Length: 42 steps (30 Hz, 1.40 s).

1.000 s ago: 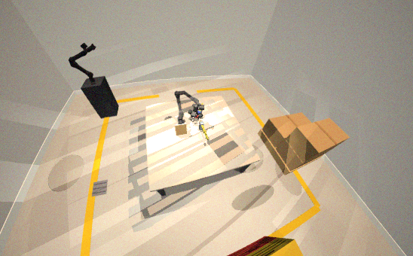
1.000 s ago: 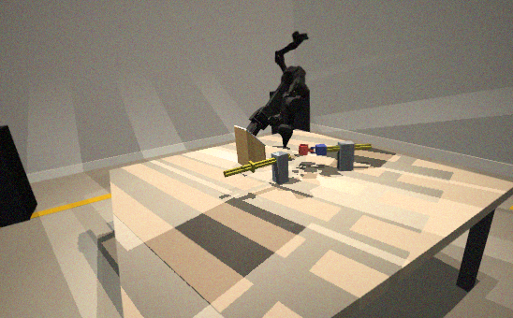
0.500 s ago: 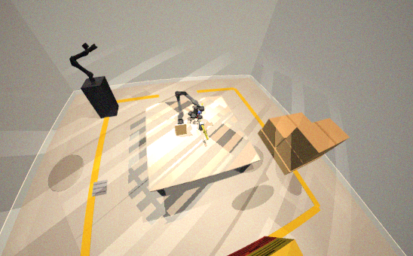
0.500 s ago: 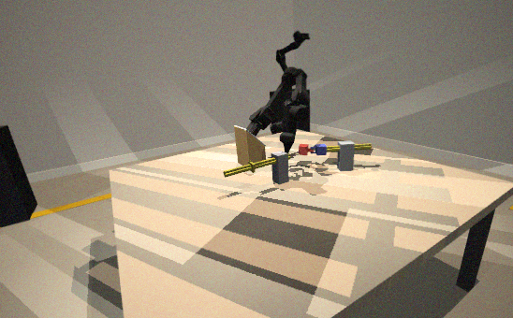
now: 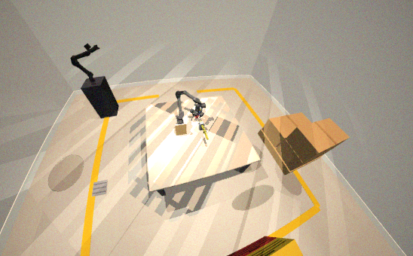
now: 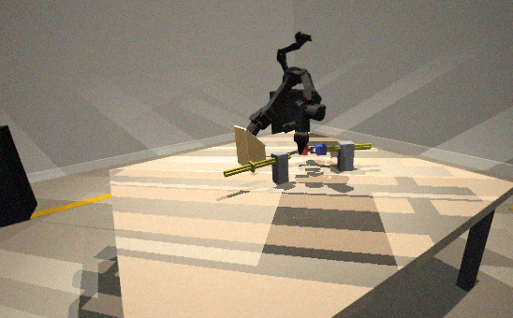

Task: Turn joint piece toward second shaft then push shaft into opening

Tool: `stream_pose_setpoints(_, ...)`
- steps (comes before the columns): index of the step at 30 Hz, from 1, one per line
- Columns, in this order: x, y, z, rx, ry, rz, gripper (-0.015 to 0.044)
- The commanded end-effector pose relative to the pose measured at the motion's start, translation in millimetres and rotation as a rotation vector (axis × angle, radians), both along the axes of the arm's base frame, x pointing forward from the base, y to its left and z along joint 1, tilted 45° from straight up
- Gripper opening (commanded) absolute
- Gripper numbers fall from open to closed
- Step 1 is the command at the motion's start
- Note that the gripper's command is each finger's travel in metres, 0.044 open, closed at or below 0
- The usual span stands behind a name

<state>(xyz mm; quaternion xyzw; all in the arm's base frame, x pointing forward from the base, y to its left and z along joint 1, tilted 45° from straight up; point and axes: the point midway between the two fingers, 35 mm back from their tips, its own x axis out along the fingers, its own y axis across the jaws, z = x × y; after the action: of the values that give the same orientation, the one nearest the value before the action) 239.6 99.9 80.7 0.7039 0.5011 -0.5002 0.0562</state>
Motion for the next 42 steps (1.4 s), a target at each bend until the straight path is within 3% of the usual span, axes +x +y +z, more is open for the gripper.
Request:
stream_pose_setpoints(1, 2, 5, 0, 0.005, 0.010, -0.002, 0.0440)
stream_pose_setpoints(19, 3, 22, -20, 0.006, 0.010, -0.001, 0.0440)
stream_pose_setpoints(29, 3, 22, -20, 0.006, 0.010, -0.001, 0.0182)
stream_pose_setpoints(42, 3, 22, -20, 0.006, 0.010, -0.001, 0.0182)
